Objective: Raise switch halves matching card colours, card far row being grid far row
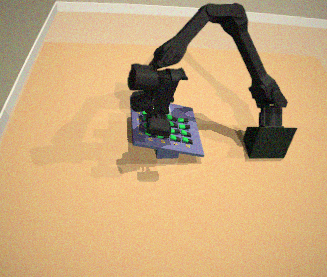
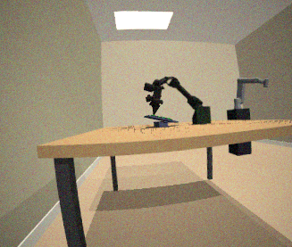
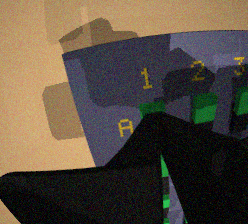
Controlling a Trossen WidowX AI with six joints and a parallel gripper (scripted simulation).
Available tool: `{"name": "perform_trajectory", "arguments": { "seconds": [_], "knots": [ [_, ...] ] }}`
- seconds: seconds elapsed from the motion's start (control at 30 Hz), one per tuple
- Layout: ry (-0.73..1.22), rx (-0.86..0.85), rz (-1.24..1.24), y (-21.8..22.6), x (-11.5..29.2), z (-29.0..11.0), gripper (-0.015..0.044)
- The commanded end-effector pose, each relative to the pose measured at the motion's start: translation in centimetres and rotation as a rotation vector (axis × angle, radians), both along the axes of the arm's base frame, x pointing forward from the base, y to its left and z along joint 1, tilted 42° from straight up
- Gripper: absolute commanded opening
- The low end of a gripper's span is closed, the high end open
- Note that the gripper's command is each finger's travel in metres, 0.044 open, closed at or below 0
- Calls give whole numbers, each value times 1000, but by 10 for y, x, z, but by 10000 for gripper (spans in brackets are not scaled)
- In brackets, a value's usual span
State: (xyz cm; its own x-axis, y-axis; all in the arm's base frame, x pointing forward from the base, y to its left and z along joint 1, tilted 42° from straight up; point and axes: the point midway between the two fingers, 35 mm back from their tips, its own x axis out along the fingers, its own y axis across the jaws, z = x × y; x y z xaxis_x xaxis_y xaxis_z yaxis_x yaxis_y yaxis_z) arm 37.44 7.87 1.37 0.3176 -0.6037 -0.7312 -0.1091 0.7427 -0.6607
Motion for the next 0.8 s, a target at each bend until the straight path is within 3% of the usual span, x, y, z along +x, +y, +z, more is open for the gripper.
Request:
{"name": "perform_trajectory", "arguments": {
  "seconds": [0.0,0.77],
  "knots": [
    [0,-3,3,0,0,0,0],
    [0,-3,3,-2,1,-3,0]
  ]
}}
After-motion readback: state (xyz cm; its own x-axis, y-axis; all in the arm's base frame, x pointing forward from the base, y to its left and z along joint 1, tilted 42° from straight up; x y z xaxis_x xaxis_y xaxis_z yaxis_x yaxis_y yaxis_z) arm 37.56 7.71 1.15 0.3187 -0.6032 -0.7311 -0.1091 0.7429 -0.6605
